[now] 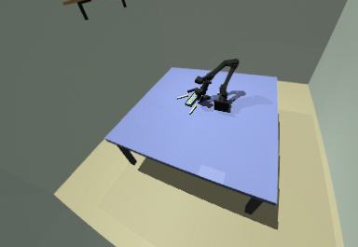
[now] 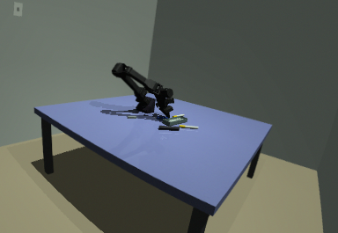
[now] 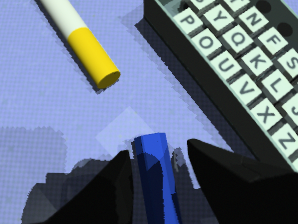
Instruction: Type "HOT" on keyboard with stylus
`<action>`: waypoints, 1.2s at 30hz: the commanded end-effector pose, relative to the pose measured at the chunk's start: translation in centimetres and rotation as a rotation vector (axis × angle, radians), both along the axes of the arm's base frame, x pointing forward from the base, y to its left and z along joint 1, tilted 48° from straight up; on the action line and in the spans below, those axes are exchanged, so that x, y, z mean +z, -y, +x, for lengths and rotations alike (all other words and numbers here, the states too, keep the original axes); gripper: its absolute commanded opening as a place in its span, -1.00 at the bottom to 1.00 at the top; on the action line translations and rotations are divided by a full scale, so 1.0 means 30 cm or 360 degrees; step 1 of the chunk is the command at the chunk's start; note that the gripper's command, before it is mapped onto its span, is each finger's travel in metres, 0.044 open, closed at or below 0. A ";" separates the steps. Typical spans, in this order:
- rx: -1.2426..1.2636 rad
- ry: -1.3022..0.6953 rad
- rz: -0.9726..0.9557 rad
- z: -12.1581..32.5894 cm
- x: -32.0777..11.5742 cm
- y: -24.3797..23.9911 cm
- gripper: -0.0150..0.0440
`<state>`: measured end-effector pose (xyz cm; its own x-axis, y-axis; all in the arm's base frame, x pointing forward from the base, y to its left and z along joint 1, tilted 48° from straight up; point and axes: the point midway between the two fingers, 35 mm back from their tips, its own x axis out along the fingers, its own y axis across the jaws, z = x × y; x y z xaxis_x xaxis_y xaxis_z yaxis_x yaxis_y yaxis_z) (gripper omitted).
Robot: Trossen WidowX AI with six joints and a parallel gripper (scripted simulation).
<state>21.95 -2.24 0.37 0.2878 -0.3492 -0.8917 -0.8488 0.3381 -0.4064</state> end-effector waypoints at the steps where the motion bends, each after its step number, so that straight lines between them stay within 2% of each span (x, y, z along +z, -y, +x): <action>1: 0.0006 -0.0012 0.0004 -0.007 -0.014 0.008 0.02; 14: 0.0006 -0.0012 0.0003 -0.007 -0.023 0.018 0.02; 18: -0.0001 -0.0006 -0.0002 -0.004 -0.019 0.019 -0.34; 23: -0.0001 -0.0006 -0.0002 -0.003 -0.017 0.017 -0.49; 36: 0.0000 -0.0010 0.0005 -0.007 0.086 -0.100 -0.49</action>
<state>21.54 -0.29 1.71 0.2690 -0.3465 -0.8987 -0.8573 0.3391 -0.3874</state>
